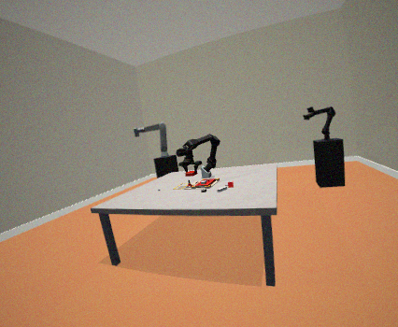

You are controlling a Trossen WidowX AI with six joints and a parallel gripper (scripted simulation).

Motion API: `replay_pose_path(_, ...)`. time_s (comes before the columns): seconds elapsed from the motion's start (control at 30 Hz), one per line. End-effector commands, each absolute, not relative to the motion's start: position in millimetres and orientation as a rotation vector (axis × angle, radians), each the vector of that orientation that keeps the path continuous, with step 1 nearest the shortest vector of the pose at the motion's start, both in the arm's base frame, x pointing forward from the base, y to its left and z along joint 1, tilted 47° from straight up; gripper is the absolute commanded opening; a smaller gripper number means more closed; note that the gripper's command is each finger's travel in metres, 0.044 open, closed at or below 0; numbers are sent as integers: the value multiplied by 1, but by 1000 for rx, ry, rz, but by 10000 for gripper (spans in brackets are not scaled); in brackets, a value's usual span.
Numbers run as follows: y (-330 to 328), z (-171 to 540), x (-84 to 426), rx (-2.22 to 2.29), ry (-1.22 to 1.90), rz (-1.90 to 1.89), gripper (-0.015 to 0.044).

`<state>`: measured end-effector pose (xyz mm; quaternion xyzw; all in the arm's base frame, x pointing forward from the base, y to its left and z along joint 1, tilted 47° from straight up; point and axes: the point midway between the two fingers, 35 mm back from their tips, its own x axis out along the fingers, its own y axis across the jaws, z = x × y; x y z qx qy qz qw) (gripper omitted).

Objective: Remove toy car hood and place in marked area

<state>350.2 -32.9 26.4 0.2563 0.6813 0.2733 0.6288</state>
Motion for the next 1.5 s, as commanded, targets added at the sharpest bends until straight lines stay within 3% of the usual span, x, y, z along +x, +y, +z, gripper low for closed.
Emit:
replay_pose_path(0.0, -50, 10, 348, 579, 1562, 624, 0)
replay_pose_path(0.7, -122, -61, 311, 596, 1555, 660, 0)
replay_pose_path(1.47, -114, -71, 311, 596, 1554, 660, 0)
